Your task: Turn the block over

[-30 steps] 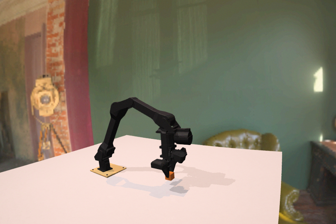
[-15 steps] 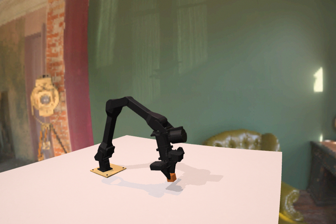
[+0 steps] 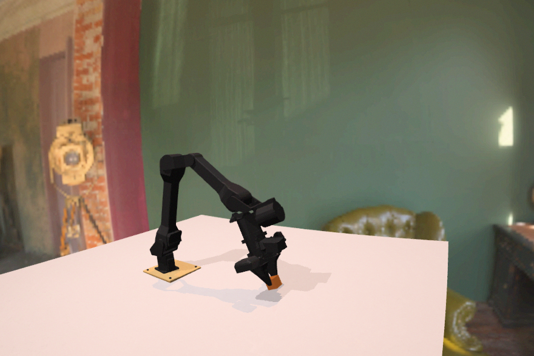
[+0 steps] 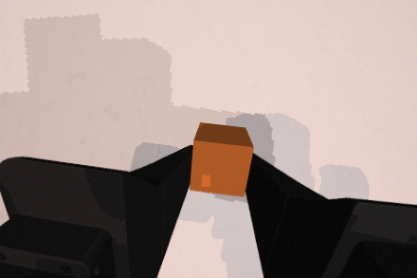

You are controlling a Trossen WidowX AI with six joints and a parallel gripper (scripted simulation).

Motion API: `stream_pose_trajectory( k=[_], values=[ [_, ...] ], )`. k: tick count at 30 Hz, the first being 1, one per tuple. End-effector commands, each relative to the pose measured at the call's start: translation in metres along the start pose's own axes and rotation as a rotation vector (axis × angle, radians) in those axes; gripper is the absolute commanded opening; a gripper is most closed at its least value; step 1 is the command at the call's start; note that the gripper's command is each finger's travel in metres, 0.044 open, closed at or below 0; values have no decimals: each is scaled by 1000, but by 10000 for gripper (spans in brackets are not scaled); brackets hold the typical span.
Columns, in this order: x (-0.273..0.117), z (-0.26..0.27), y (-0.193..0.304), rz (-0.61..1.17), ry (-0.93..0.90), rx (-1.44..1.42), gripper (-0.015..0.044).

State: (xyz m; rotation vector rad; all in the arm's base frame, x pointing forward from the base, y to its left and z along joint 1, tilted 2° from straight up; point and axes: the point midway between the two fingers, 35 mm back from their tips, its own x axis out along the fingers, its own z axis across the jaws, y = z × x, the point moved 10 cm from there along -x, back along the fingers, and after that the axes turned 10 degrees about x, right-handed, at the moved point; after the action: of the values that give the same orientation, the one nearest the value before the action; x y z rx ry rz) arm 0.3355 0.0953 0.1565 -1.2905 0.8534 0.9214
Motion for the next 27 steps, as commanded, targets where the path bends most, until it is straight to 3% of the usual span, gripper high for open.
stream_pose_trajectory(
  k=[1, 10, 27],
  values=[
    [-2, -1, 7, -64, -8, 5, 0],
    [-1, -3, 14, -122, -19, 7, 0],
    [35, -6, 41, -392, -64, -1, 0]
  ],
)
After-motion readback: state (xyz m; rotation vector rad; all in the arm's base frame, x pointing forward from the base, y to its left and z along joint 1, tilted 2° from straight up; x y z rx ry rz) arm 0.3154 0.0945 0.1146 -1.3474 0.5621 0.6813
